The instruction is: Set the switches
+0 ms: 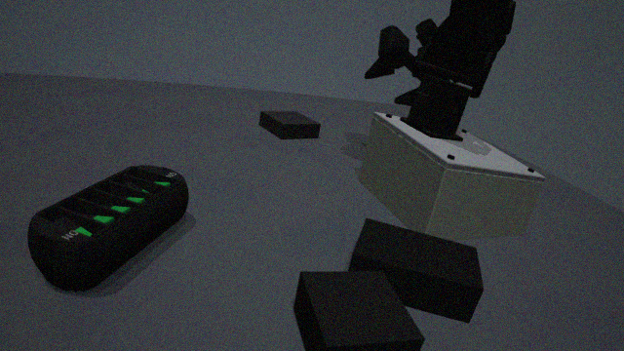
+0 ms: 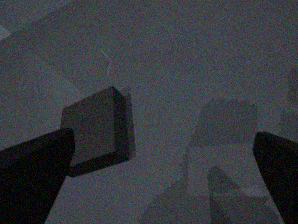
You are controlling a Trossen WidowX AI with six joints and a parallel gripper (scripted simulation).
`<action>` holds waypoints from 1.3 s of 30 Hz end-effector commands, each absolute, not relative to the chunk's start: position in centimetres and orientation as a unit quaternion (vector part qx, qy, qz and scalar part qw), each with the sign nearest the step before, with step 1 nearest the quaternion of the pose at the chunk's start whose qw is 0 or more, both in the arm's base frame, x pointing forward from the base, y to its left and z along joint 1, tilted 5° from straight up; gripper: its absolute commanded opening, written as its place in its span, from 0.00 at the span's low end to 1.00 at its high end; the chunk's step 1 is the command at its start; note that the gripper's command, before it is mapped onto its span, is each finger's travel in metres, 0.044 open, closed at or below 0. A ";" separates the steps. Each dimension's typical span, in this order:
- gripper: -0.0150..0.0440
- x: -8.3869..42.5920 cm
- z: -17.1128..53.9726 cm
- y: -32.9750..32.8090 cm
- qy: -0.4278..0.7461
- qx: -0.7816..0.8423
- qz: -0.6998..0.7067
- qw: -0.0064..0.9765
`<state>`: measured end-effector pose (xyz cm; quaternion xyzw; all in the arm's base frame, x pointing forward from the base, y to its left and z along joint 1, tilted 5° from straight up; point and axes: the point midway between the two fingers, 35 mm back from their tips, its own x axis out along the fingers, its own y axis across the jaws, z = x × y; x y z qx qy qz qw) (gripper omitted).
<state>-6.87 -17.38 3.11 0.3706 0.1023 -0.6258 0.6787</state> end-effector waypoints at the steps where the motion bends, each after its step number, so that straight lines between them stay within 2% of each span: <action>1: 0.89 -6.9 3.1 -17.4 0.102 0.371 -0.626 0.679; 15: 0.26 -5.1 5.2 -21.1 0.181 0.376 -0.524 0.743; 26: 0.25 -1.4 6.7 -25.4 0.262 0.368 -0.410 0.792; 39: 0.25 5.9 7.5 -29.2 0.358 0.343 -0.276 0.824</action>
